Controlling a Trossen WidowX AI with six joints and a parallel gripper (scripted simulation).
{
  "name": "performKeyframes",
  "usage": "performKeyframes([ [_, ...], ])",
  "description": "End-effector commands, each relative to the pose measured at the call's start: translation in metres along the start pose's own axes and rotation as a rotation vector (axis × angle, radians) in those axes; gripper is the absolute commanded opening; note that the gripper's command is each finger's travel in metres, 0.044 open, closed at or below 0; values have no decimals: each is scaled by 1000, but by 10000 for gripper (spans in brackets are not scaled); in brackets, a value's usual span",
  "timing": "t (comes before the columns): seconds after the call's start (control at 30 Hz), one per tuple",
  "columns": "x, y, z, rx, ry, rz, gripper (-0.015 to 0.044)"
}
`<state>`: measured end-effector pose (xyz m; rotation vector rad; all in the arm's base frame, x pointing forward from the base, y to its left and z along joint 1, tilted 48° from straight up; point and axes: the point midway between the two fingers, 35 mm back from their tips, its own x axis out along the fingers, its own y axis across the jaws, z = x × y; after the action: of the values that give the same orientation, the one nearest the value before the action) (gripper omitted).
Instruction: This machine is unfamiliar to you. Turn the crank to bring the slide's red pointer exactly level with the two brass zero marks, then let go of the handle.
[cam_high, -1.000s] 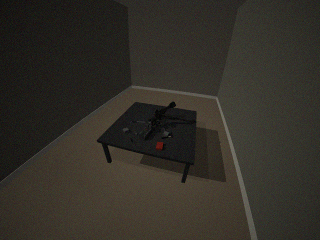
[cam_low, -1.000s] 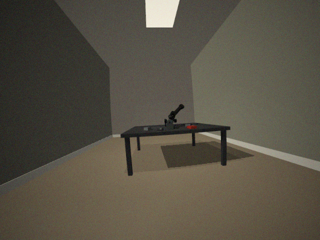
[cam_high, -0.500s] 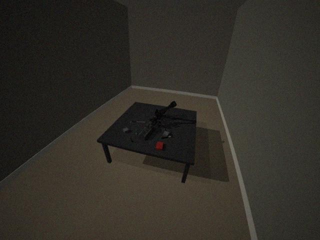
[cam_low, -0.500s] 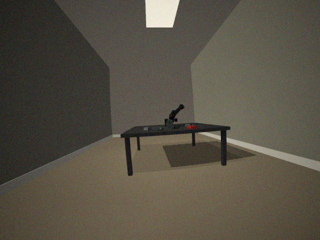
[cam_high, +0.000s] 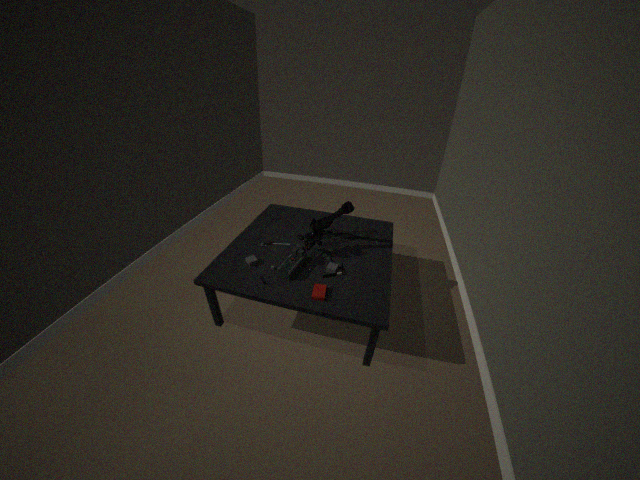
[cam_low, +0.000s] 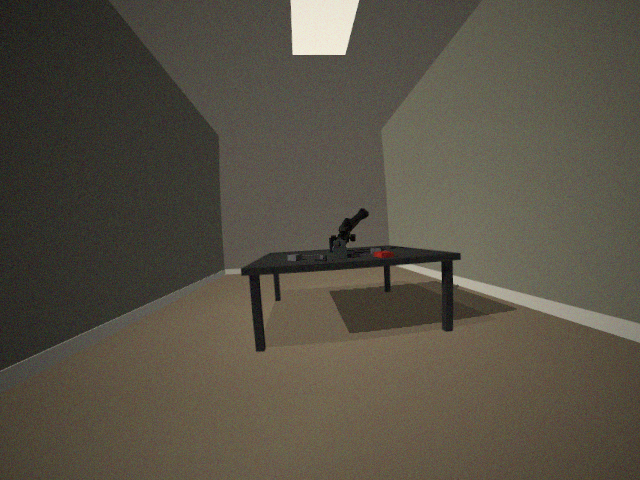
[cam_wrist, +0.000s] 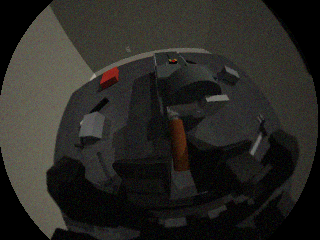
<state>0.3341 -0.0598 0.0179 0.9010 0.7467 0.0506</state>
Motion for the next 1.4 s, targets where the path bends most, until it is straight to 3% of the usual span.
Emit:
performKeyframes([
  [0.0, -7, 0, 7, -3, -11, 7, 0],
  [1.37, -23, -24, 21, -5, -11, 5, 0],
])
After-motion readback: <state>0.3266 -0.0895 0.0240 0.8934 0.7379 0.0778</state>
